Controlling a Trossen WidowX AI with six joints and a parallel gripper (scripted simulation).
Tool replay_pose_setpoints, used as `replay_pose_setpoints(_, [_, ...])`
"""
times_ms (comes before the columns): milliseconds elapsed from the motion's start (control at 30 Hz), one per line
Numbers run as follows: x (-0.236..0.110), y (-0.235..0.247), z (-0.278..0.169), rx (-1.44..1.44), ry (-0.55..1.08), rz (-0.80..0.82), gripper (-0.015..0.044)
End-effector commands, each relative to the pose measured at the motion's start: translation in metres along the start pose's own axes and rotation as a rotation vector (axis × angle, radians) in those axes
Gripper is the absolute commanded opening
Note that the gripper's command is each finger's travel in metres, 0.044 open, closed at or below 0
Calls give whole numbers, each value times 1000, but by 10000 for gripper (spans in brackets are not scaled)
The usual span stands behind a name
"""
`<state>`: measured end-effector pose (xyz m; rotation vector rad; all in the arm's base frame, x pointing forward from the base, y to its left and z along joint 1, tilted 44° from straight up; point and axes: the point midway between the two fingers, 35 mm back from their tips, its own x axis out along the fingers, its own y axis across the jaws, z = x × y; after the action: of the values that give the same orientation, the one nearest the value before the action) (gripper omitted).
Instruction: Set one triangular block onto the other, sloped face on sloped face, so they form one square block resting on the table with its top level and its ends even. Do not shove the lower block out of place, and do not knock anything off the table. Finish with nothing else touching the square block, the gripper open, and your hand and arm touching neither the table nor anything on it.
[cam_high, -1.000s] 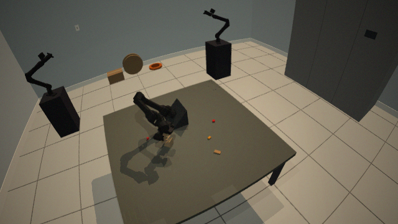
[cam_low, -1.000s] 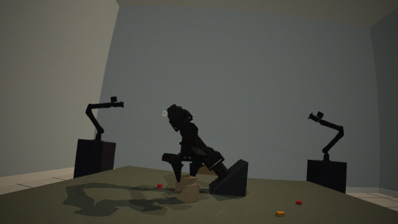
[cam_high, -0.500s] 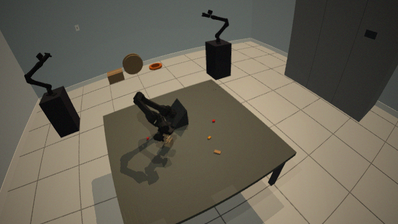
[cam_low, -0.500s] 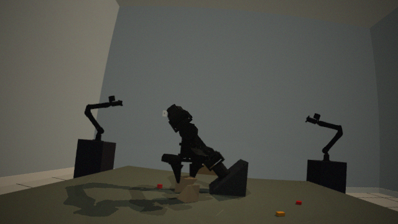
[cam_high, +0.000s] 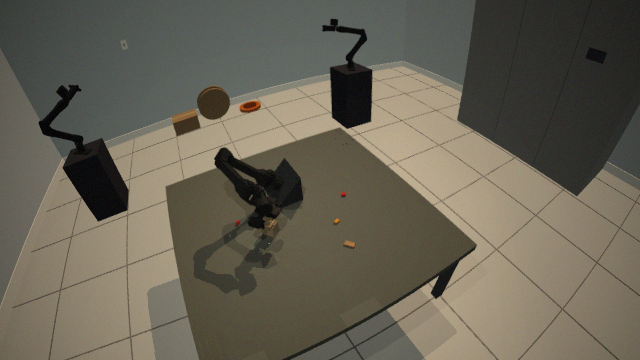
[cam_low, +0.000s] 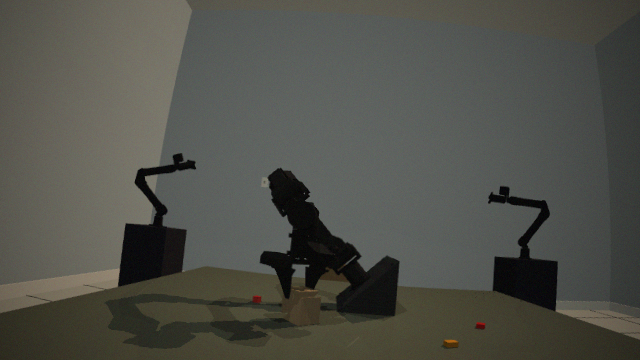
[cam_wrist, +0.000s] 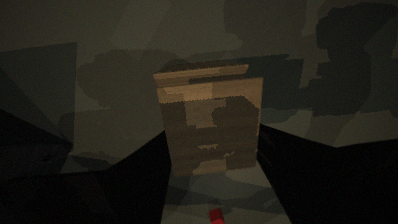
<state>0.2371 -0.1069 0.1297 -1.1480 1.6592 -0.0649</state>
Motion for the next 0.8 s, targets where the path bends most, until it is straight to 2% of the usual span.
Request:
replay_pose_setpoints(0, [3,1,1,-9,5,-3,0])
replay_pose_setpoints(767, [10,1,3,-8,6,-4,0])
